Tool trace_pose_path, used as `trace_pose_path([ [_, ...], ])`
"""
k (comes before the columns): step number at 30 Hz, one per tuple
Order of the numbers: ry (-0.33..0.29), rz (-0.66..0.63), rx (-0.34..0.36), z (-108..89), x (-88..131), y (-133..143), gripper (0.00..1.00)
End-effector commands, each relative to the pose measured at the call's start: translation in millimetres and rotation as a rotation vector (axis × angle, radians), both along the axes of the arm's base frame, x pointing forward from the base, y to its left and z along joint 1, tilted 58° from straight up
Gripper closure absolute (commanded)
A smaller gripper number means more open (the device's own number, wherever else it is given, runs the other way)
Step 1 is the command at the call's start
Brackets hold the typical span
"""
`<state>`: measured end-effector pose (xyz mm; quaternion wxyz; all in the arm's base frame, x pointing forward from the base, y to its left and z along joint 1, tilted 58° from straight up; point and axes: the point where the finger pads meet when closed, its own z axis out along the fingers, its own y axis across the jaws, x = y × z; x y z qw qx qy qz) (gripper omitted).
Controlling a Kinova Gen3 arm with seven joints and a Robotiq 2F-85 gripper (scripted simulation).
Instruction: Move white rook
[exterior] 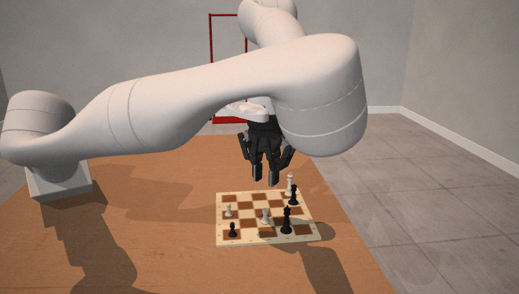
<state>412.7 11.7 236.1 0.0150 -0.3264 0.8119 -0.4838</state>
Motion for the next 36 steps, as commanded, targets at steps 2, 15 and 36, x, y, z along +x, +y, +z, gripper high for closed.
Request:
trace_pose_path([
  [2, -0.001, 0.004, 0.001, 0.6, 0.1, 2.1, 0.0],
  [15, -0.001, 0.004, 0.001, 0.6, 0.1, 2.1, 0.0],
  [36, -0.001, 0.004, 0.001, 18.7, -11.6, 28.4, 0.0],
])
